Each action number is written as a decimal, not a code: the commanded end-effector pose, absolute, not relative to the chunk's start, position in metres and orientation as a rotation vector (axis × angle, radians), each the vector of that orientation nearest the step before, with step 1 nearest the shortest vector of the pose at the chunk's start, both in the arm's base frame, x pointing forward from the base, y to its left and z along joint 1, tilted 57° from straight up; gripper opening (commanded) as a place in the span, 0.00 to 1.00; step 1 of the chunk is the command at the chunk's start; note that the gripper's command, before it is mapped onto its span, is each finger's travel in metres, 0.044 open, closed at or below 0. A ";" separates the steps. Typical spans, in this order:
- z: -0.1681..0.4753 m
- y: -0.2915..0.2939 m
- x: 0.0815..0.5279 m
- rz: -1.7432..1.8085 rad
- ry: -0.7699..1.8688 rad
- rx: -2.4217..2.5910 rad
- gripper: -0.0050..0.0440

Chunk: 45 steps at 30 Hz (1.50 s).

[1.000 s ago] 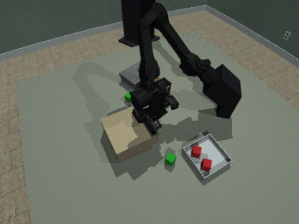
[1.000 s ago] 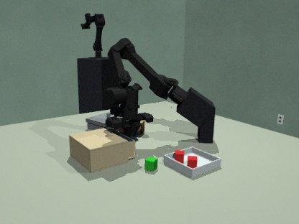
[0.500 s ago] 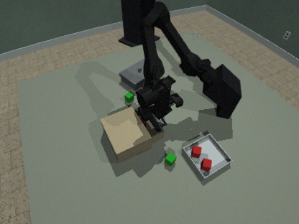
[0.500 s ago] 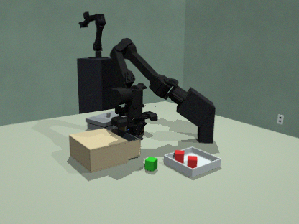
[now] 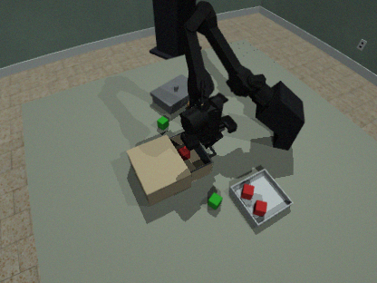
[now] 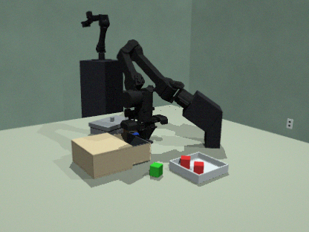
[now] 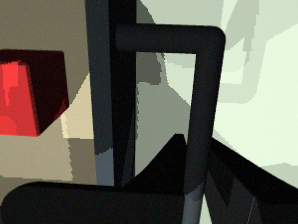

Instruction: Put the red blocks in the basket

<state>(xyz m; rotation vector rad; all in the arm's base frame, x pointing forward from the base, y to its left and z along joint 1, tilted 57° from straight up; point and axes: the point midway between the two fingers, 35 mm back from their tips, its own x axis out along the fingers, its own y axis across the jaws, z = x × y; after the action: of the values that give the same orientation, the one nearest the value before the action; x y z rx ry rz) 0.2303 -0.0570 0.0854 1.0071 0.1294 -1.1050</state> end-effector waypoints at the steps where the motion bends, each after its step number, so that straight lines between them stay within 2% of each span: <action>1: 0.082 -0.057 0.227 -1.108 0.135 1.006 0.10; 11: 0.082 -0.057 0.227 -1.108 0.135 1.006 0.10; 12: 0.082 -0.057 0.227 -1.108 0.135 1.006 0.40; 45: 0.111 -0.021 0.201 -1.108 0.135 1.006 0.40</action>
<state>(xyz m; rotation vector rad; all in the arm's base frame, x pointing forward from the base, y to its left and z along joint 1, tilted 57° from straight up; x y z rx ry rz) 0.2035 -0.0270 0.1054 1.0039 0.1399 -1.1124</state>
